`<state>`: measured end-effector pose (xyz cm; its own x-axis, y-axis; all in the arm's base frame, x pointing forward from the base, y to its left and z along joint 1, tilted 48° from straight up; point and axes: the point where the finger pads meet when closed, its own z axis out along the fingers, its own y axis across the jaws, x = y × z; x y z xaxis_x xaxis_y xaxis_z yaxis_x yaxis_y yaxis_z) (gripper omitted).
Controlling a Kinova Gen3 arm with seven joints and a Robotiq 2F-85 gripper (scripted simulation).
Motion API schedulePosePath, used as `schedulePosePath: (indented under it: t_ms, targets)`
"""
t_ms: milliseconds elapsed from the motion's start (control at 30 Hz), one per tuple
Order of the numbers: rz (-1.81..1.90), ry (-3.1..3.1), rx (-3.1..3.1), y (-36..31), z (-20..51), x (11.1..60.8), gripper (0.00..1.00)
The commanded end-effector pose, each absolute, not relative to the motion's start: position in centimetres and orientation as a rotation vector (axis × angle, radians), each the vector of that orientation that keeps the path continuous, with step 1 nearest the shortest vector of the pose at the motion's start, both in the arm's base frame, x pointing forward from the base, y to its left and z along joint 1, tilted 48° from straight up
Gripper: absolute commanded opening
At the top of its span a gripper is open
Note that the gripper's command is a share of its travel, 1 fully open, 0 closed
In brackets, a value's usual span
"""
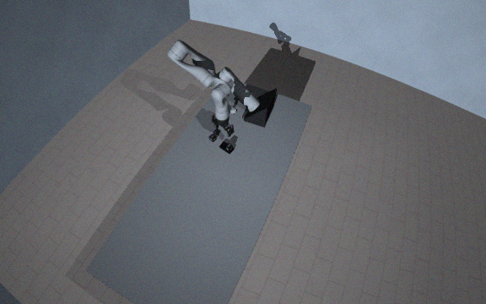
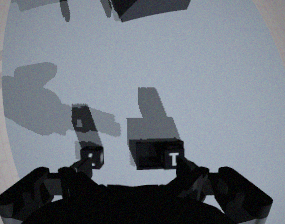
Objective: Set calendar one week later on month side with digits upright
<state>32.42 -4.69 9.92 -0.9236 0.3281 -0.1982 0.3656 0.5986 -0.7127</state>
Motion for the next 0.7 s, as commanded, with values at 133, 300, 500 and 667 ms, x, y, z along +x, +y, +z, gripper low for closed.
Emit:
schedulePosePath:
  t_ms: [133, 300, 500, 667]
  targets:
    - [-1.272, 2.872, 0.391, -5.5, 10.5, 32.2, 1.0]
    - [-1.293, 2.968, 0.118, -6.0, 11.0, 31.9, 1.0]
    - [-1.306, 3.048, -0.218, -6.7, 11.6, 31.7, 1.0]
    - [-1.307, 3.073, -0.385, -7.0, 11.9, 31.6, 1.0]
